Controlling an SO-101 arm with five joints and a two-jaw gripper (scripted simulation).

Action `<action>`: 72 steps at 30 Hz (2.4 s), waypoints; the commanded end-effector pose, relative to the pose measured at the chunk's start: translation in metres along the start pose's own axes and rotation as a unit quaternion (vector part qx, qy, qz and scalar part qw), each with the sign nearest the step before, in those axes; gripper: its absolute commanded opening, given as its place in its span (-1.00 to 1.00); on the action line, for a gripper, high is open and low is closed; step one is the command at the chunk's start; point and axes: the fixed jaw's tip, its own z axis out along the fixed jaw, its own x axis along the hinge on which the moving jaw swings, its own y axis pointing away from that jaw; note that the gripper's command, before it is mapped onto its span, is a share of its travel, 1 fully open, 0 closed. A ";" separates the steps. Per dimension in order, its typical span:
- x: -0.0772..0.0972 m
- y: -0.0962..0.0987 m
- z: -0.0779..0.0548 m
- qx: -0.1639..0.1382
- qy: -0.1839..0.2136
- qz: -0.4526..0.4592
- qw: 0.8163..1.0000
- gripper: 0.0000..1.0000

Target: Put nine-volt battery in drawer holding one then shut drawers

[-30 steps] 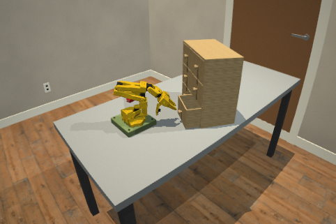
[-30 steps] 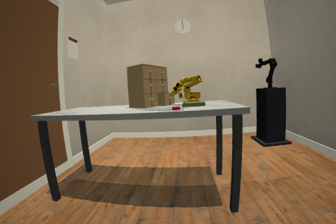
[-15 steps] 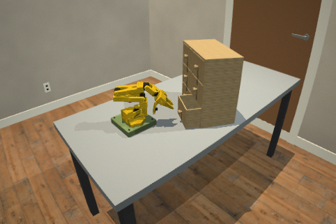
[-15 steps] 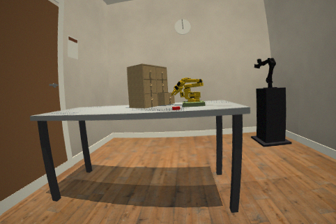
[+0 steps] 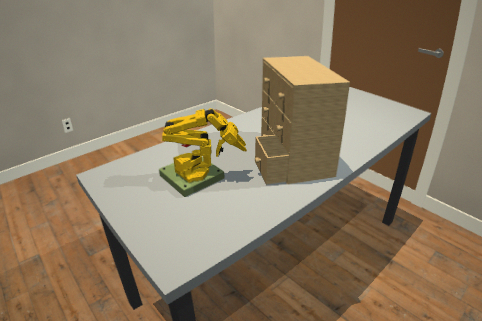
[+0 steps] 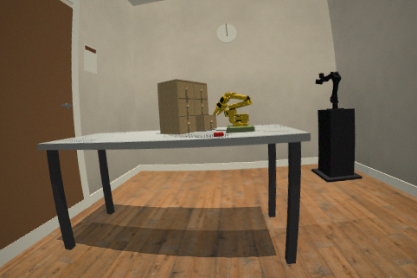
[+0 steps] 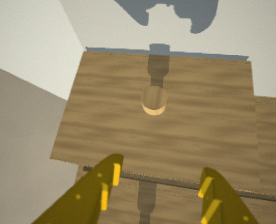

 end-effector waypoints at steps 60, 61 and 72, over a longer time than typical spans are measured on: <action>0.035 0.002 -0.028 -0.009 -0.003 0.218 0.976 -0.57; 0.035 0.003 -0.028 -0.009 -0.002 0.231 0.973 -0.57; 0.033 0.003 -0.028 -0.012 0.000 0.362 0.932 -0.57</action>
